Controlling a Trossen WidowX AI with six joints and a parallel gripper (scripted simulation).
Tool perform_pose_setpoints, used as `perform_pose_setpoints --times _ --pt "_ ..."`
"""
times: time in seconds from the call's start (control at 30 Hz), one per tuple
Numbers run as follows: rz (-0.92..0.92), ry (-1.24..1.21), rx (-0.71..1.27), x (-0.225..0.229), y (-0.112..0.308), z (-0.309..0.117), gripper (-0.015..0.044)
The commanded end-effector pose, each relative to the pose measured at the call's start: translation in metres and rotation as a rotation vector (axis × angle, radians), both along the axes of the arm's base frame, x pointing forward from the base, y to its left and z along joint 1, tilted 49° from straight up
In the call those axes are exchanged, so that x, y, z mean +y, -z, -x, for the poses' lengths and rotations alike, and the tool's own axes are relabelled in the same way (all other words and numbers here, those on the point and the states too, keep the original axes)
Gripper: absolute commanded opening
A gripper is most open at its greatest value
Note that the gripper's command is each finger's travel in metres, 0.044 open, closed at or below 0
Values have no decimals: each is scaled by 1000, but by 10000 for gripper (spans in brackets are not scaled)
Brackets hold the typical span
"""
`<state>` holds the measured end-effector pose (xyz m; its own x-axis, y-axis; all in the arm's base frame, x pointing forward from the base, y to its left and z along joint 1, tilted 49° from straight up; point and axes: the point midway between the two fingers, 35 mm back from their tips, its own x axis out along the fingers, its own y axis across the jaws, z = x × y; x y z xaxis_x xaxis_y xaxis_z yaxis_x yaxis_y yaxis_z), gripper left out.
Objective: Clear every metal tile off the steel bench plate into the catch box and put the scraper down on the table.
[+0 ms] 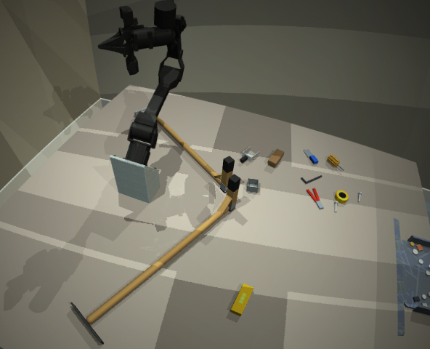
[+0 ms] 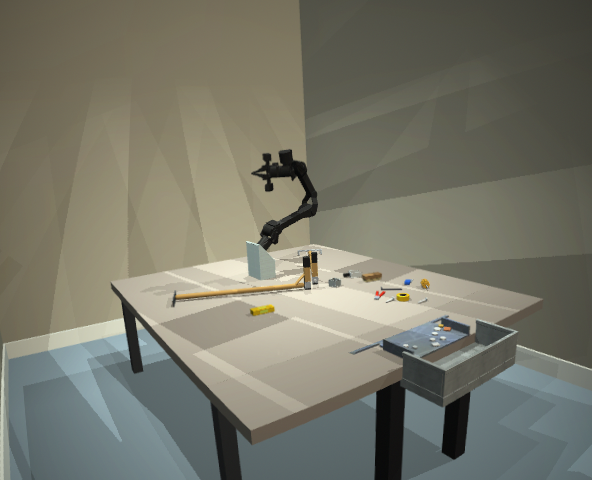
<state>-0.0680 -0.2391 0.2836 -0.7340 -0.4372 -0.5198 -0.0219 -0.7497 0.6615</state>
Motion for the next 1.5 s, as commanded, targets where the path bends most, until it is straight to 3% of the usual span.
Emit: perform_pose_setpoints --times 0.0,0.73,1.47 --pt "-38 -53 -49 -9 12 -15 0" --pt "-232 -273 -264 -25 60 -91 0" --pt "-466 -441 -463 -11 103 -170 0"
